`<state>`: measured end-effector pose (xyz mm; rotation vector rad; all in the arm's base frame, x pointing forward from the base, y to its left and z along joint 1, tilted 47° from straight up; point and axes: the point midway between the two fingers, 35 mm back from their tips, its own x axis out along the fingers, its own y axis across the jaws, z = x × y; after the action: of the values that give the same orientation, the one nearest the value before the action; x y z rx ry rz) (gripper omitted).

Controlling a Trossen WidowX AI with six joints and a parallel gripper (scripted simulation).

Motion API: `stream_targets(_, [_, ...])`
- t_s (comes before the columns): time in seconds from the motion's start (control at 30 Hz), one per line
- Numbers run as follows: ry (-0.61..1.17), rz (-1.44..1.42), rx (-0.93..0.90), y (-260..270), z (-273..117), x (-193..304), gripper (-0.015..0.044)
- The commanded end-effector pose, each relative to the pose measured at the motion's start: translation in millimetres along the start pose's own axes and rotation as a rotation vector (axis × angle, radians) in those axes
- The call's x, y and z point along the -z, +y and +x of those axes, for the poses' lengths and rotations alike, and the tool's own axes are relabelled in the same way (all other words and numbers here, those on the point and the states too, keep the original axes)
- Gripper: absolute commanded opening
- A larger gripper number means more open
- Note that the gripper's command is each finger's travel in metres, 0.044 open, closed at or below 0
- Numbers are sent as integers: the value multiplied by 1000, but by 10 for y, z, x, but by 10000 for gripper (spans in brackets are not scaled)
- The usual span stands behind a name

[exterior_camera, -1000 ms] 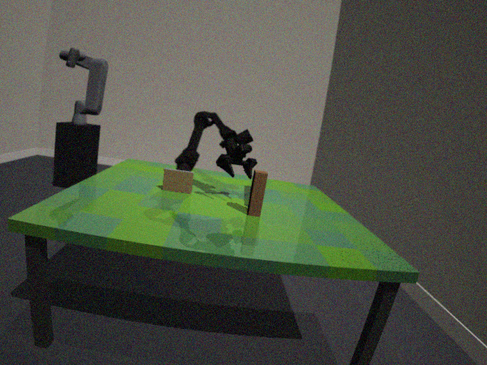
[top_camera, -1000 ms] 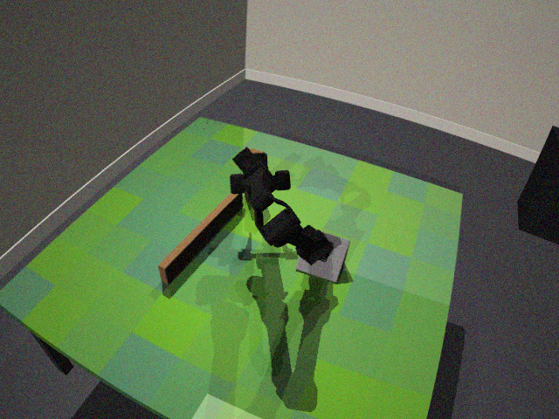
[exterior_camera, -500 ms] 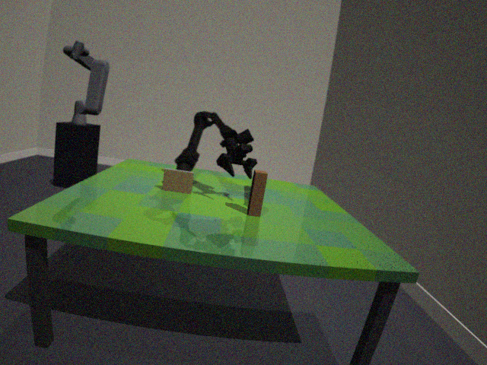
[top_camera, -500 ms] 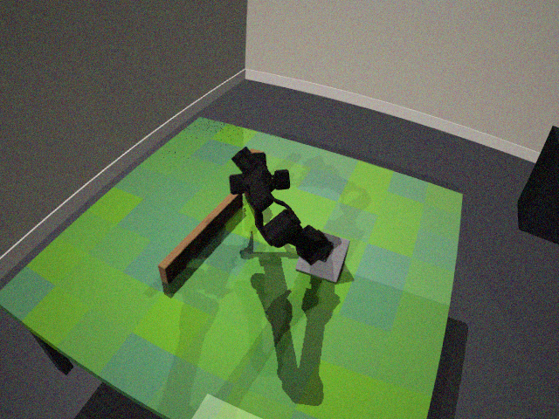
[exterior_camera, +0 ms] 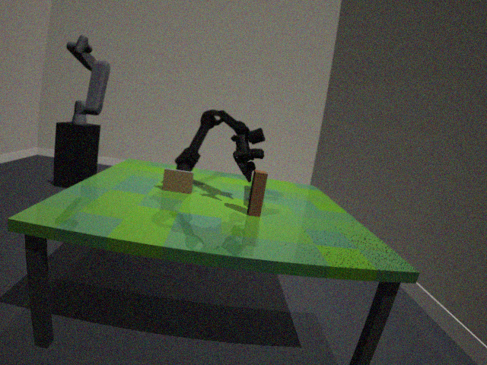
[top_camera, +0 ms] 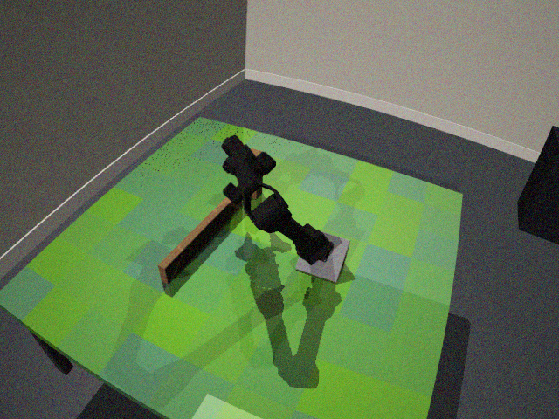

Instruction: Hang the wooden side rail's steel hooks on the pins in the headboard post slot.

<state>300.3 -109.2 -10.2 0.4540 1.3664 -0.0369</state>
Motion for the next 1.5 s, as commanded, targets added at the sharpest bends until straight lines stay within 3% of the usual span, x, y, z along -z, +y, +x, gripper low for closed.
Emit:
stream_targets(0.0, [96, -663, -207, 216, -86, -272, 440])
stream_targets(0.4, [48, -1268, -492, 454, -207, -473, 440])
stream_targets(0.77, [-119, -1705, -680, 610, -307, -594, 440])
stream_targets(1.47, [-138, -1741, -693, 621, -315, -603, 440])
